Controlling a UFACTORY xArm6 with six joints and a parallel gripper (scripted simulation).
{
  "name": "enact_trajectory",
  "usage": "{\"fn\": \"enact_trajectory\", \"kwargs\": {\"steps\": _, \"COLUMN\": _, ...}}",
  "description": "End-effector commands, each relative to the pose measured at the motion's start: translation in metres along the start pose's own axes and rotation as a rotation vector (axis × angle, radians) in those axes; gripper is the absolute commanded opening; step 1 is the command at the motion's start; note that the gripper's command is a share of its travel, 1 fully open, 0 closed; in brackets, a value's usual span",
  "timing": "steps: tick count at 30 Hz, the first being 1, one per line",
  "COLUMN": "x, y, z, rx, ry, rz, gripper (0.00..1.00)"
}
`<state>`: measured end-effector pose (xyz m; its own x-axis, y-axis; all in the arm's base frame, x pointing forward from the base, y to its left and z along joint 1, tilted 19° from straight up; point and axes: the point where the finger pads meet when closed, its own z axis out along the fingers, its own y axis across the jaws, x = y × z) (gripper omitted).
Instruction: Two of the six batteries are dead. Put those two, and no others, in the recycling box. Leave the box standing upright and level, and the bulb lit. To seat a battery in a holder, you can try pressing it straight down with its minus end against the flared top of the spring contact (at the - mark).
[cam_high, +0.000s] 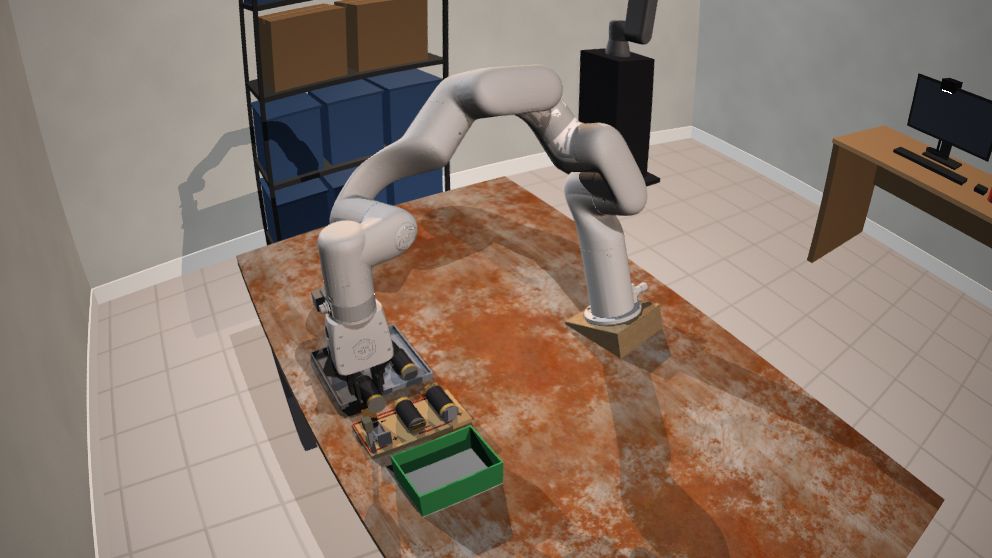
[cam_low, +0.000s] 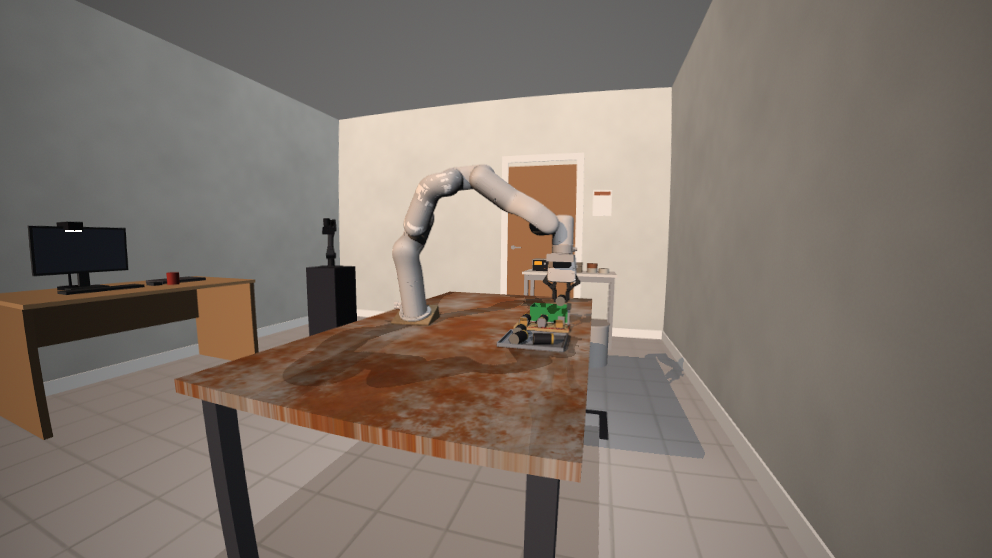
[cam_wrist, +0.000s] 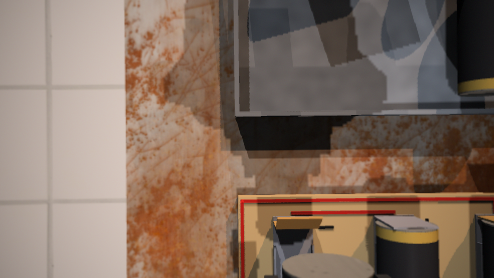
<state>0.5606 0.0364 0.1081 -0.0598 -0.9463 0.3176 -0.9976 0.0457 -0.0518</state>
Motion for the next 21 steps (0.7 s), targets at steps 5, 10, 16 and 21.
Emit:
{"fn": "enact_trajectory", "kwargs": {"steps": 5, "x": 0.0, "y": -0.001, "z": 0.02, "rx": 0.004, "ry": -0.001, "rz": 0.001, "gripper": 0.28}}
{"fn": "enact_trajectory", "kwargs": {"steps": 10, "x": 0.0, "y": -0.001, "z": 0.041, "rx": 0.004, "ry": -0.001, "rz": 0.001, "gripper": 0.28}}
{"fn": "enact_trajectory", "kwargs": {"steps": 16, "x": 0.0, "y": -0.001, "z": 0.047, "rx": 0.004, "ry": -0.001, "rz": 0.001, "gripper": 0.28}}
{"fn": "enact_trajectory", "kwargs": {"steps": 21, "x": 0.0, "y": -0.001, "z": 0.047, "rx": 0.004, "ry": -0.001, "rz": 0.001, "gripper": 0.28}}
